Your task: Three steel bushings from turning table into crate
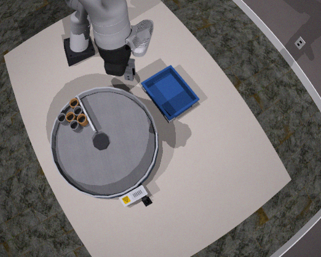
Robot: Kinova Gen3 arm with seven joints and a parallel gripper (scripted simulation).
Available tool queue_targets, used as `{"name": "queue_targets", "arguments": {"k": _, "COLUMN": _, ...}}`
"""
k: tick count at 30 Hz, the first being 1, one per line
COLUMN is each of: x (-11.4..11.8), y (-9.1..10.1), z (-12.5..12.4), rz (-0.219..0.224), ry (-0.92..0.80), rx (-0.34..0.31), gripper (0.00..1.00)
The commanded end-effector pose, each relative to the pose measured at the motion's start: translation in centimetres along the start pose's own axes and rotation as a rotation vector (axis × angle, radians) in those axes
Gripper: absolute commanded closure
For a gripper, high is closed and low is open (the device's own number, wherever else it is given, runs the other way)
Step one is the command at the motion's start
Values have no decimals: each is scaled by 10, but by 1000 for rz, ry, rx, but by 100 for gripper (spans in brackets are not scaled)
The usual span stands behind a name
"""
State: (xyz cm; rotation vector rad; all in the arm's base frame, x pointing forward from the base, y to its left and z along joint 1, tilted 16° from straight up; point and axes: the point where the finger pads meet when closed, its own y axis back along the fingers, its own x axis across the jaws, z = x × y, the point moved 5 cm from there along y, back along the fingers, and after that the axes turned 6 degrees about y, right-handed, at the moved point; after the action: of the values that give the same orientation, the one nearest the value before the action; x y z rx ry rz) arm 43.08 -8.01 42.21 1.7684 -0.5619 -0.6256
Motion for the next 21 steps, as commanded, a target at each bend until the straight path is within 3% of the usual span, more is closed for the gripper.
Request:
{"name": "queue_targets", "arguments": {"k": 1, "x": 3, "y": -8, "z": 7, "rz": 1, "ry": 13, "rx": 0, "gripper": 66}}
{"name": "queue_targets", "arguments": {"k": 5, "x": 14, "y": -40, "z": 38, "rz": 0, "ry": 64, "rx": 0, "gripper": 66}}
{"name": "queue_targets", "arguments": {"k": 17, "x": 14, "y": -40, "z": 38, "rz": 0, "ry": 64, "rx": 0, "gripper": 66}}
{"name": "queue_targets", "arguments": {"k": 21, "x": 22, "y": -71, "z": 66, "rz": -9, "ry": 110, "rx": 1, "gripper": 66}}
